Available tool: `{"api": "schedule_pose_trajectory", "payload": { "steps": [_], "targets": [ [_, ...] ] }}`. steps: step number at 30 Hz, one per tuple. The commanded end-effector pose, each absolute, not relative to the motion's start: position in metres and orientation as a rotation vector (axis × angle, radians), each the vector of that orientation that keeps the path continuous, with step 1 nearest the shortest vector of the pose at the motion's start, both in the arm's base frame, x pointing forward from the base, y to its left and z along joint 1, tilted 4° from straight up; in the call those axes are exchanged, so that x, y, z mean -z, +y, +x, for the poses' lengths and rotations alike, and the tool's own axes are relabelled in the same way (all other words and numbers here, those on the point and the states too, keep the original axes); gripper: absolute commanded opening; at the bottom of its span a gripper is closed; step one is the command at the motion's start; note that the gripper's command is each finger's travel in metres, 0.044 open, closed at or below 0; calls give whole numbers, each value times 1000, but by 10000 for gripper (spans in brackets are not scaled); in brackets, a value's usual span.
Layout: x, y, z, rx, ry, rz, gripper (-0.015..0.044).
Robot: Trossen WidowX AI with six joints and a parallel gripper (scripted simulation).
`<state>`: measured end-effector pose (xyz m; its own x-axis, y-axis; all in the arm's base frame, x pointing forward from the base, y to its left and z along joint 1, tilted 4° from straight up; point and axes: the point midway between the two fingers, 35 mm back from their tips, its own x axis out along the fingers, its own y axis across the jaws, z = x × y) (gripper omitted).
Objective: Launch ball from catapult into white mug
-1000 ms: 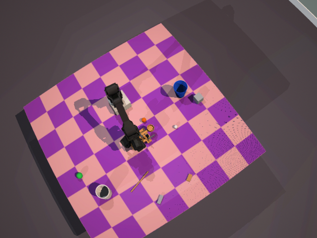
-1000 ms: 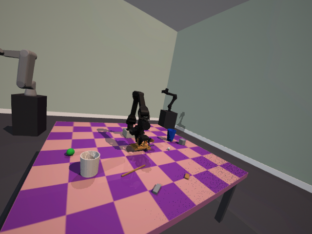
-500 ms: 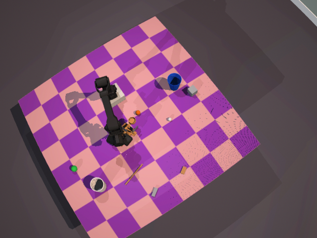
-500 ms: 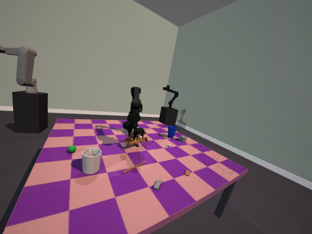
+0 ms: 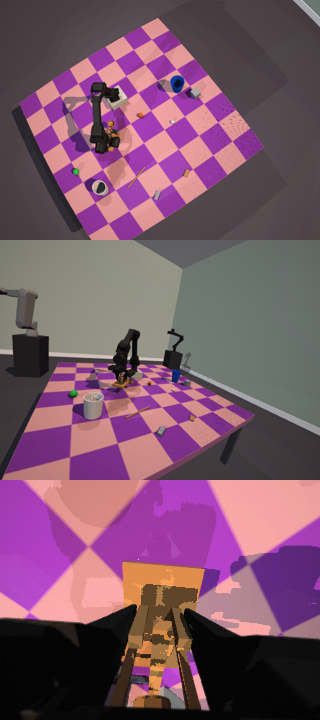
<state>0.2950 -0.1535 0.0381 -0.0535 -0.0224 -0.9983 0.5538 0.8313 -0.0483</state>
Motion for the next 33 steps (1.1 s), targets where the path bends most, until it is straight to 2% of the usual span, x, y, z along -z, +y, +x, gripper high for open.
{"api": "schedule_pose_trajectory", "payload": {
  "steps": [1, 33],
  "targets": [
    [-41, -167, 297, 435, 1569, 373, 0],
    [-1, -166, 298, 434, 1569, 373, 0]
  ]
}}
